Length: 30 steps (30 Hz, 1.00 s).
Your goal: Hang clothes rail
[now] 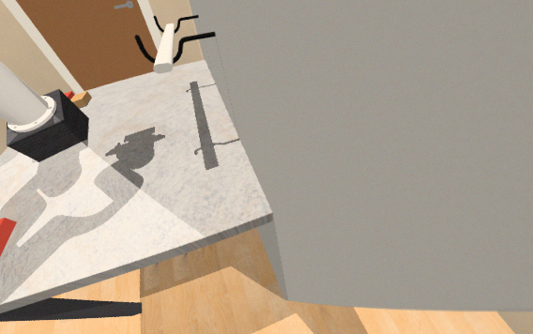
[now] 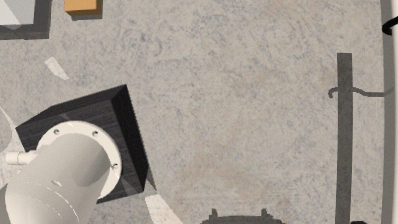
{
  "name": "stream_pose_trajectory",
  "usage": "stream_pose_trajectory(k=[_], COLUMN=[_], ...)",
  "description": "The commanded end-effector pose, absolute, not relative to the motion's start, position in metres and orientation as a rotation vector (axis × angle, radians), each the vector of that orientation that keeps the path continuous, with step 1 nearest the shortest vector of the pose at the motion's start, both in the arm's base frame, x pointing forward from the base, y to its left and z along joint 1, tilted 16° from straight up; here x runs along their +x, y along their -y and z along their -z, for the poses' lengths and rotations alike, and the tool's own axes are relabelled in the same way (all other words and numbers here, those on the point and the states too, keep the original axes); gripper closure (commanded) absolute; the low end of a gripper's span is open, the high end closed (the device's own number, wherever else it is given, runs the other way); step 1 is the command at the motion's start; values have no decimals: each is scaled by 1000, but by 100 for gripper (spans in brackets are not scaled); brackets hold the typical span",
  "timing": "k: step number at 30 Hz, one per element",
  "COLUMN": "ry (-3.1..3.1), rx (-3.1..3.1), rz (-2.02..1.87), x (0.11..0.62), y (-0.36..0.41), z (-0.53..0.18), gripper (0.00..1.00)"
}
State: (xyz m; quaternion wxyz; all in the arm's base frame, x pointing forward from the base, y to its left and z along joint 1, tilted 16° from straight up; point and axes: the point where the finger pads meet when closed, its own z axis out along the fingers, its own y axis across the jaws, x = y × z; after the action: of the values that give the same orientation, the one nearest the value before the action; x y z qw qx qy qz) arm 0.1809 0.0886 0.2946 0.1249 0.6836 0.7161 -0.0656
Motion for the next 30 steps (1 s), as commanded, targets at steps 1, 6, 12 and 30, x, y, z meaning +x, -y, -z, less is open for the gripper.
stream_pose_trajectory(k=[1,6,12,30], ry=[-2086,-2086,-2086,-2086], rx=[1992,1992,1992,1992], rz=[187,187,187,187], x=[173,168,159,151], y=[-89,-90,-90,-90], z=[-298,-299,-302,-304], gripper=[0,0,0,0])
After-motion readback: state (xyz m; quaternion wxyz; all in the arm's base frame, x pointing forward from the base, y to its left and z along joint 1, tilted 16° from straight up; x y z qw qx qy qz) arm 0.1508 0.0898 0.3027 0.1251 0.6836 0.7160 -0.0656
